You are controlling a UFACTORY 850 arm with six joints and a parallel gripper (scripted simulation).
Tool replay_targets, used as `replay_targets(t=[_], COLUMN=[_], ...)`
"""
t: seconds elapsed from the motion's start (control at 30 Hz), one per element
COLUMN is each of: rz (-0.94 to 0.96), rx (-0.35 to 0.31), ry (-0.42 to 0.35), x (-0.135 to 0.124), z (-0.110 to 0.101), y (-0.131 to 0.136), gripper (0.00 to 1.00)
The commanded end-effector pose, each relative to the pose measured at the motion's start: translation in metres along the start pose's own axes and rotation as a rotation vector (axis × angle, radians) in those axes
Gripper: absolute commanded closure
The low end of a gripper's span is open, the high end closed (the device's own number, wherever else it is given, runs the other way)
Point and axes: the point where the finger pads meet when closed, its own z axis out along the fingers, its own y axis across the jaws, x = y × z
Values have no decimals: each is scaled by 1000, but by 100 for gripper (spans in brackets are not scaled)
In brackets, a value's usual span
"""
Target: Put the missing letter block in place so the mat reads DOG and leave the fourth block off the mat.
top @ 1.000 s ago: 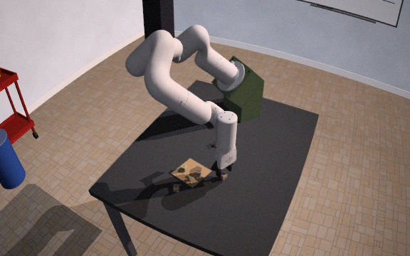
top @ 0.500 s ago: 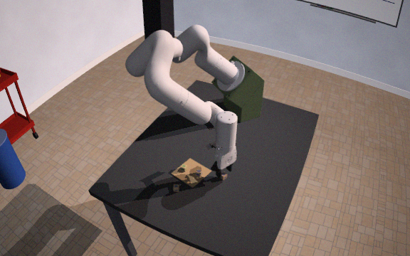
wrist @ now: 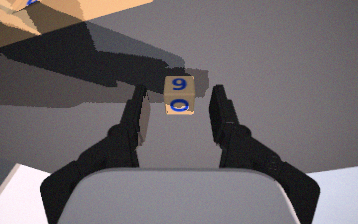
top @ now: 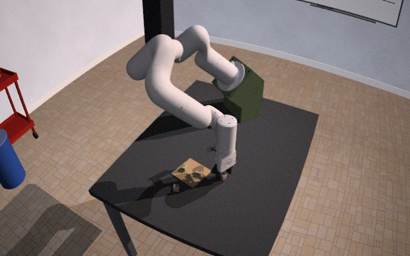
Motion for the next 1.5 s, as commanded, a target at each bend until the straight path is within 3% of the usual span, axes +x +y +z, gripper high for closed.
replay_targets(t=[0.0,1.43,1.47], rz=[0,0,0], rx=[1,1,1], ry=[-1,-1,-1], x=[-1,-1,-1], z=[5,10,10], y=[0,0,0], gripper=[37,37,58])
